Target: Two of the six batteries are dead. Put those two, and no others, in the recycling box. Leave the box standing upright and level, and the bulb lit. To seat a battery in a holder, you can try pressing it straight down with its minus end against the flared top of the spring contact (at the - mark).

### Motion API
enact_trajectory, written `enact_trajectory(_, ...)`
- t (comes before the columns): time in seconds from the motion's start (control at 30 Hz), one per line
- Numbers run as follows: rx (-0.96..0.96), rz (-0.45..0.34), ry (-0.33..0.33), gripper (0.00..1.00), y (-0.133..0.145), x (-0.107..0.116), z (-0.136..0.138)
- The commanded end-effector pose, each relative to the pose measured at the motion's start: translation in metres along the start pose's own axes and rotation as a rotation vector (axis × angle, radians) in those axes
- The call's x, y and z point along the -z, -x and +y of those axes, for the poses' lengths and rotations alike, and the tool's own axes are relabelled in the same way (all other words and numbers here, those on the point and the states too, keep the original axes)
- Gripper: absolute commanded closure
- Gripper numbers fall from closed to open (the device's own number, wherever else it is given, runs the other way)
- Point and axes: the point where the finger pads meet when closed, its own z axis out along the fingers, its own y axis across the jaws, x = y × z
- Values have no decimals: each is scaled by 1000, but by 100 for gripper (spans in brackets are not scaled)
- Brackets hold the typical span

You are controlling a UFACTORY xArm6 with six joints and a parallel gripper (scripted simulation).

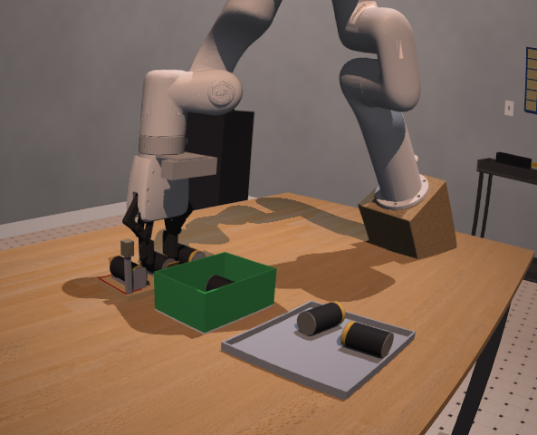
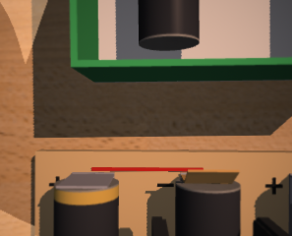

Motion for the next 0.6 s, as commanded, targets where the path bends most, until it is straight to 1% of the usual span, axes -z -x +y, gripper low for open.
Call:
enact_trajectory(0.0, 0, -1, 4, 49, 1, 0, 2)
enact_trajectory(0.23, 0, -1, 4, 49, 1, -10, 2)
enact_trajectory(0.57, 0, -1, 4, 49, 1, -10, 2)
